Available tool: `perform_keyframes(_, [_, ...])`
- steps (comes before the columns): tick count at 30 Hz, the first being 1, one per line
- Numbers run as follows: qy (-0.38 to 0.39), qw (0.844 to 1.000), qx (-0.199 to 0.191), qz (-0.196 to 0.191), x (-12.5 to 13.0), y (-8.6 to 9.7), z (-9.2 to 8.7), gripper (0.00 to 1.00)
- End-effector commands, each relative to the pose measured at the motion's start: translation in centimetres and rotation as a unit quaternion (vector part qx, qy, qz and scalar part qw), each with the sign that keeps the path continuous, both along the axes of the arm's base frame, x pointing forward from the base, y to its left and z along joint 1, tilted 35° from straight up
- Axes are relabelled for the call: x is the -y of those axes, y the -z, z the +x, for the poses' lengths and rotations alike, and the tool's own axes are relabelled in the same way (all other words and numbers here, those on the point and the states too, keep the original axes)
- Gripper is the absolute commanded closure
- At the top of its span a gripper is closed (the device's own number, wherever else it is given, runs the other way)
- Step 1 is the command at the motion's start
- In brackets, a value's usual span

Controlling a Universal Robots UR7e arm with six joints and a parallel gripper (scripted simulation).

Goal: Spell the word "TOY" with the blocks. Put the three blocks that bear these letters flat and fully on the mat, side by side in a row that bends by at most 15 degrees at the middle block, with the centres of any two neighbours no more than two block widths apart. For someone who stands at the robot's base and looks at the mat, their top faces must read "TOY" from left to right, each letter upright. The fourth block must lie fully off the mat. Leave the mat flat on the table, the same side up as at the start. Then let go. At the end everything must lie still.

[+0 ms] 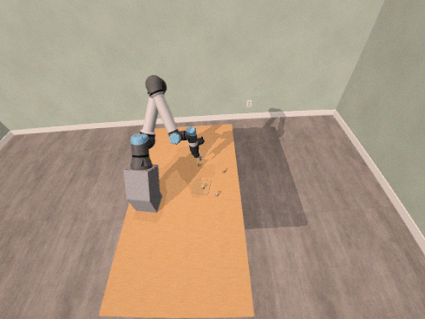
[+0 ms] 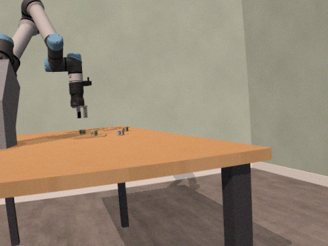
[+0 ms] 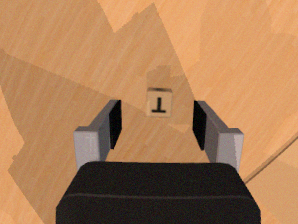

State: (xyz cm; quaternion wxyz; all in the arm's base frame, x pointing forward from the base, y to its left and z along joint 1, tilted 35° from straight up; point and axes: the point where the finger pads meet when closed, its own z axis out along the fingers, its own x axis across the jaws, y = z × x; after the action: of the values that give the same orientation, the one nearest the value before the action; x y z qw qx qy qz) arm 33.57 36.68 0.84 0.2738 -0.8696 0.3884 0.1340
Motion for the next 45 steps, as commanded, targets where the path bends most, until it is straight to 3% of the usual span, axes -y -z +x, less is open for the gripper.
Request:
perform_keyframes(1, [0.003,1.000,-0.002,0.000,0.00,-0.03,0.05,0.00])
perform_keyframes(10, [0.030,0.999,-0.021,-0.001,0.01,-0.01,0.14,0.00])
perform_keyframes(21, [0.141,0.985,-0.100,-0.003,0.08,0.09,0.43,0.00])
perform_keyframes(23, [0.141,0.985,-0.100,-0.003,0.08,0.09,0.43,0.00])
perform_keyframes(38, [0.317,0.921,-0.226,-0.008,0.29,0.33,0.52,0.00])
perform_keyframes(40, [0.317,0.921,-0.226,-0.008,0.29,0.33,0.52,0.00])
perform_keyframes(45, [0.380,0.884,-0.270,-0.009,0.38,0.41,0.41,0.00])
